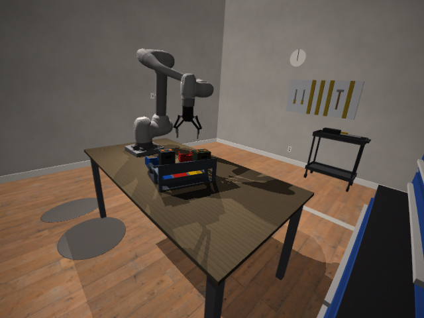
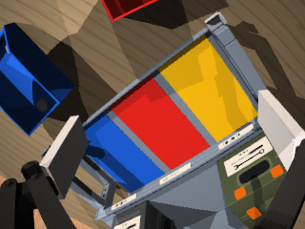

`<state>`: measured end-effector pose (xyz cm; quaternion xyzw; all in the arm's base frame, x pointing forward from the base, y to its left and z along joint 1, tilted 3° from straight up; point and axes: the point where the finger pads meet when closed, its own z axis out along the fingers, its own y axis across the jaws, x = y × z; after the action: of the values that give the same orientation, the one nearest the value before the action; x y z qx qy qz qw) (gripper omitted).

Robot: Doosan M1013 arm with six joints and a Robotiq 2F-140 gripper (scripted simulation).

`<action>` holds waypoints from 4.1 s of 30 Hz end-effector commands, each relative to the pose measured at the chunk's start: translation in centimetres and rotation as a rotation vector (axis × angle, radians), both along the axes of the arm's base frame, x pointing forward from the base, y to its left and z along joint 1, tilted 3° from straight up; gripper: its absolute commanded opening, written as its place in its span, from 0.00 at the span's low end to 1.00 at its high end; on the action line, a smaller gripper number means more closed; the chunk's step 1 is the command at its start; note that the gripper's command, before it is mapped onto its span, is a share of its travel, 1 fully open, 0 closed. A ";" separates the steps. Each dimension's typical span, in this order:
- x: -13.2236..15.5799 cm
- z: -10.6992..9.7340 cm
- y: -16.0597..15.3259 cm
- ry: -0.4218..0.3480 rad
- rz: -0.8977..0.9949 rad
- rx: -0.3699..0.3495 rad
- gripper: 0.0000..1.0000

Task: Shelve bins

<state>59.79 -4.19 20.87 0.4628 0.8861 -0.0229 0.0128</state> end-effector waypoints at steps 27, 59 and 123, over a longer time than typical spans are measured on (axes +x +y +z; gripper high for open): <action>0.0 0.0 0.0 0.000 0.000 0.000 1.00; 0.0 0.0 0.0 0.000 0.000 0.000 1.00; -19.5 -5.3 -9.9 0.029 0.543 -0.001 0.10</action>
<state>40.31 -14.09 15.55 0.2076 0.9779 -0.0256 0.0059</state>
